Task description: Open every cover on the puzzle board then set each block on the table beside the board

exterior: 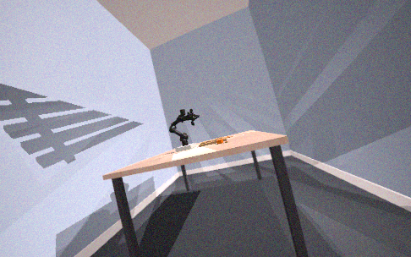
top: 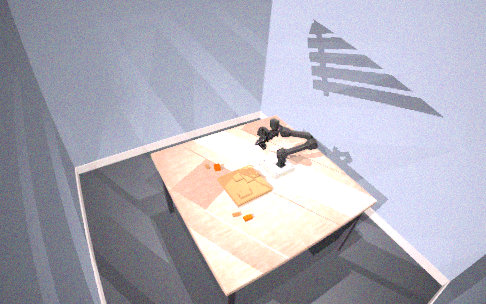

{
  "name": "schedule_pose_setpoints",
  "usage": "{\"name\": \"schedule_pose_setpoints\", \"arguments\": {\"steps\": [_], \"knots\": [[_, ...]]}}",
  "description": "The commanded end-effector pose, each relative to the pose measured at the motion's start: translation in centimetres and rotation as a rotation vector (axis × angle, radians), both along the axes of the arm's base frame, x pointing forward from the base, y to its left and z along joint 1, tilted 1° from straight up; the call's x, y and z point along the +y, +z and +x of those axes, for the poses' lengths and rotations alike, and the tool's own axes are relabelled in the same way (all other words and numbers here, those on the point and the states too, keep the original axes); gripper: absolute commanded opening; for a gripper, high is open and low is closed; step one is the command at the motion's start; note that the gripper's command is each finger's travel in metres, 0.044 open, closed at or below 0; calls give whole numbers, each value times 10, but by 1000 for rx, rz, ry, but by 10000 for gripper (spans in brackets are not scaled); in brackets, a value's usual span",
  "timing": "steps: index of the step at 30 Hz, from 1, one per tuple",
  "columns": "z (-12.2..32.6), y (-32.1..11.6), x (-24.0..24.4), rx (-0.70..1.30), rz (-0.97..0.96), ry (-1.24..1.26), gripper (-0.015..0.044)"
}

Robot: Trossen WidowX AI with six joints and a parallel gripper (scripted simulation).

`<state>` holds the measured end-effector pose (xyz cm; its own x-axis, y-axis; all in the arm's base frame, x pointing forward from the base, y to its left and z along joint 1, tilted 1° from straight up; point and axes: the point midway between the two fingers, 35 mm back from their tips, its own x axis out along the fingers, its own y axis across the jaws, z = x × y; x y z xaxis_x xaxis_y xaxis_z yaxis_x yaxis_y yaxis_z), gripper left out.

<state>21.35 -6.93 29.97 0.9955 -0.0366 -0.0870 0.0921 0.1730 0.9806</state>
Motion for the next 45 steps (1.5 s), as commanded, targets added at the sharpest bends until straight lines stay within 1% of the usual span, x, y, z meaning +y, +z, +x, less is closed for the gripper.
{"name": "schedule_pose_setpoints", "arguments": {"steps": [1,10,22,33,45], "knots": [[13,-10,-13,100,-54,-13,0],[41,-41,-35,344,-193,17,0],[66,-91,-51,669,-425,159,0],[81,-140,-50,929,-608,402,0],[91,-201,-51,1231,-860,860,0]]}}
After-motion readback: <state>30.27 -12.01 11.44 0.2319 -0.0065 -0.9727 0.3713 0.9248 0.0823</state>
